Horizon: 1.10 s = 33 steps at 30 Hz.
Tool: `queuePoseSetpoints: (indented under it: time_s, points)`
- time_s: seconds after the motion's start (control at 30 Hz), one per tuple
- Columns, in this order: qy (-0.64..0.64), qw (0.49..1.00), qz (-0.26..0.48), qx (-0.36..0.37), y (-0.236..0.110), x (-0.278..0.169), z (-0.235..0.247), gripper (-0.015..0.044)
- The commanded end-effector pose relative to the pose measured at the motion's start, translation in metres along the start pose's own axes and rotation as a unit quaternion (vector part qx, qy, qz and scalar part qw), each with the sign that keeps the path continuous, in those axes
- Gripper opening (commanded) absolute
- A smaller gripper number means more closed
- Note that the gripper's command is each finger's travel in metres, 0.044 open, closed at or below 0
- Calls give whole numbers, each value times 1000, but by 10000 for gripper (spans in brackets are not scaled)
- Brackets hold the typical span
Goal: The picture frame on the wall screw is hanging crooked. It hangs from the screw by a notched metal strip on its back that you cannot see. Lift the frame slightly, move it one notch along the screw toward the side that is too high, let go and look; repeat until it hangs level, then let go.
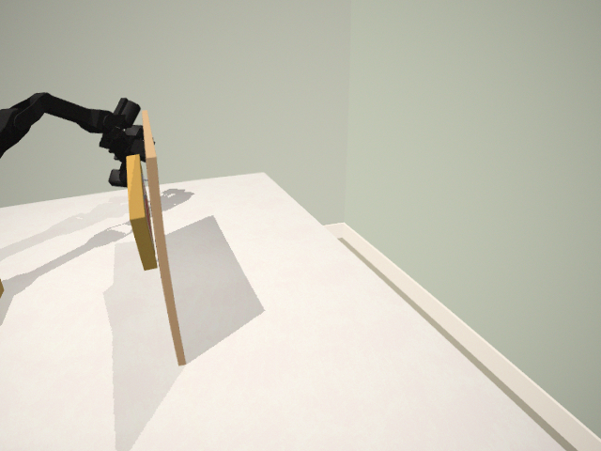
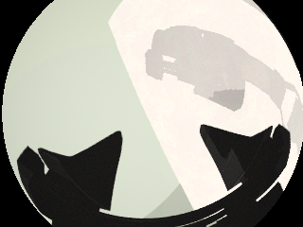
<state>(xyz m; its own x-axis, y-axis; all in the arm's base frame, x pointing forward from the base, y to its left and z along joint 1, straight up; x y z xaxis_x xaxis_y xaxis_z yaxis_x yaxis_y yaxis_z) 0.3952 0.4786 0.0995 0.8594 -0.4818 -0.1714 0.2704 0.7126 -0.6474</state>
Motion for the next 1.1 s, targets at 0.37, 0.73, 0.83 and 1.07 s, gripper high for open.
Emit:
queuePoseSetpoints:
  time_s: [0.37,0.73,0.83,1.07]
  points:
    - [9,997,-29,78,-123,45,39,260]
    - [6,989,-43,144,-261,43,28,260]
    - [45,982,-69,170,-305,63,11,260]
    - [131,951,-144,240,-402,91,-46,260]
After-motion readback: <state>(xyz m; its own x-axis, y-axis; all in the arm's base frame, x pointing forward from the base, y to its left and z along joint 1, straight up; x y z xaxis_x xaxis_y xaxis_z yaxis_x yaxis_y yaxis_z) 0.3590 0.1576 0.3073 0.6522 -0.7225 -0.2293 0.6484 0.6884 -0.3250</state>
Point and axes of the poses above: the point midway between the two fingers, 35 mm back from their tips, its own y axis out along the fingers, its own z axis across the jaws, x = y × z, the point moved 1 cm from there along -y, back along the fingers, and after that the axes turned 7 degrees about y, right-handed, at the moved point
